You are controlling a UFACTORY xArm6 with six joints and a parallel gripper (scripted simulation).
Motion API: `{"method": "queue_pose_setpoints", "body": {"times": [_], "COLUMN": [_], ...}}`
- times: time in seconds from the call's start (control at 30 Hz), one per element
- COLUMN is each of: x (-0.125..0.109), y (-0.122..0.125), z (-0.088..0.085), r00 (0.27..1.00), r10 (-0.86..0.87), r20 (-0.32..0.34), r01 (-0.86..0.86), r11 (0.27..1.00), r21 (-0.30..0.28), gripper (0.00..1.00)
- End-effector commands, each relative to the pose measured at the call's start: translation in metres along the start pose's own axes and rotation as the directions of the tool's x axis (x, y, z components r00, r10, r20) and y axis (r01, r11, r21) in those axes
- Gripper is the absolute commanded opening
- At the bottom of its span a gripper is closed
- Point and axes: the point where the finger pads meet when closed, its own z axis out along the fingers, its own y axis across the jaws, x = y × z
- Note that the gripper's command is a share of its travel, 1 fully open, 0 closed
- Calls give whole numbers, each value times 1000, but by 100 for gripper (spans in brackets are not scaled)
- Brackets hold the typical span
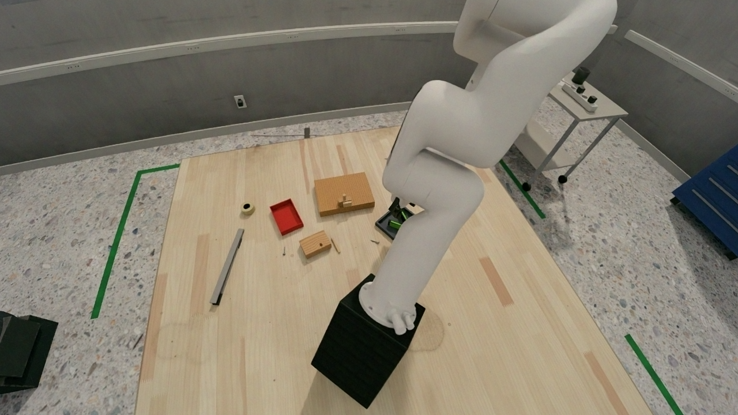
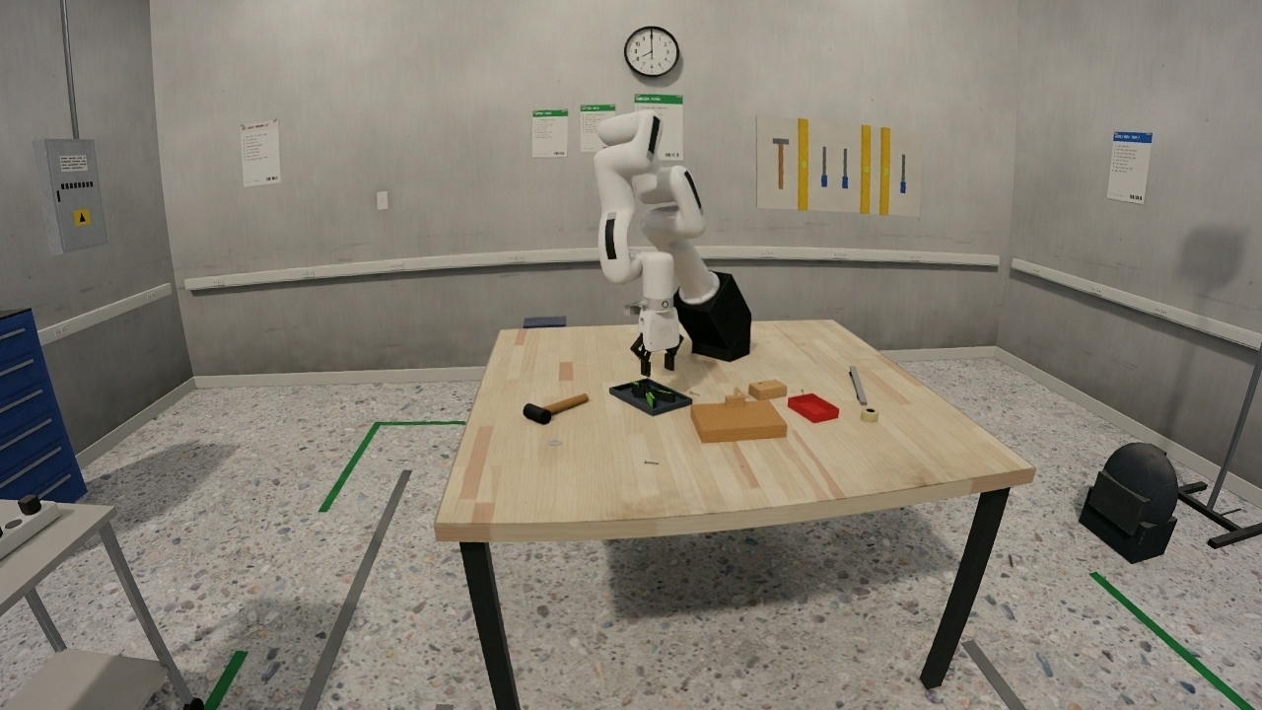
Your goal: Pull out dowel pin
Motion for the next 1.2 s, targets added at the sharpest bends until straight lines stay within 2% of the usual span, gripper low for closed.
{"method": "queue_pose_setpoints", "body": {"times": [0.0, 0.4, 1.17], "x": [0, 0, 0], "y": [0, 0, 0], "z": [1, 7, 32], "r00": [1000, 1000, 1000], "r10": [0, 0, 0], "r20": [1, 2, 2], "r01": [0, 0, 0], "r11": [1000, 1000, 1000], "r21": [1, 2, 1], "gripper": [77, 77, 77]}}
